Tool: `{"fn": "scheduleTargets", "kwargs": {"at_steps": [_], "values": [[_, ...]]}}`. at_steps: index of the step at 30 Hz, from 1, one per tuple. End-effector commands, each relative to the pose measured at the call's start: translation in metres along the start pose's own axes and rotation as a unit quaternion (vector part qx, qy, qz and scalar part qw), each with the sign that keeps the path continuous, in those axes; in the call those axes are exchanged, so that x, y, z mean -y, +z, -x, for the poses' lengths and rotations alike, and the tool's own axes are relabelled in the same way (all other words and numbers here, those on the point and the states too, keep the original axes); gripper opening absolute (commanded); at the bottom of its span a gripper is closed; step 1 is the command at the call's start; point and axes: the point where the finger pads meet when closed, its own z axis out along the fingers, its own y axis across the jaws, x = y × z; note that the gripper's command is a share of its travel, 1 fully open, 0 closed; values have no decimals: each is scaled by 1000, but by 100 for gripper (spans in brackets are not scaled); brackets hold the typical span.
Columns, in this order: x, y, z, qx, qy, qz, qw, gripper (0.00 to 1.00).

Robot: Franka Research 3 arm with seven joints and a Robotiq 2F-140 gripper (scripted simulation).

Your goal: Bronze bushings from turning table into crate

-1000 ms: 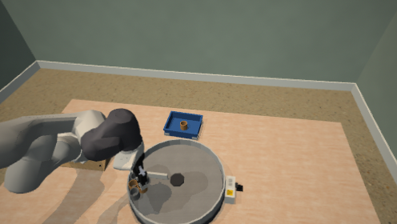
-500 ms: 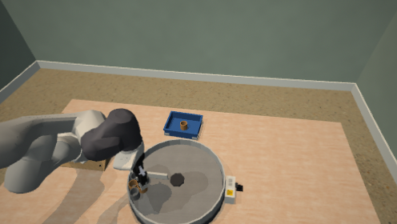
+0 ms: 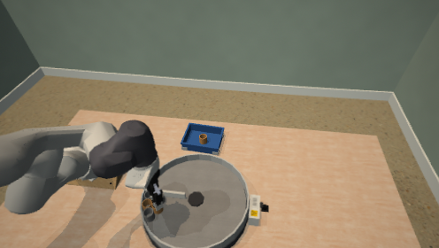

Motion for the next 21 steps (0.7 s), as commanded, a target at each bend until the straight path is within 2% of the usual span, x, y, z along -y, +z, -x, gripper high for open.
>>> {"fn": "scheduleTargets", "kwargs": {"at_steps": [1, 10, 21], "values": [[1, 0, 1, 0, 1, -2, 1000, 10], [1, 2, 1, 0, 1, -2, 1000, 10], [1, 16, 0, 0, 1, -2, 1000, 10]]}}
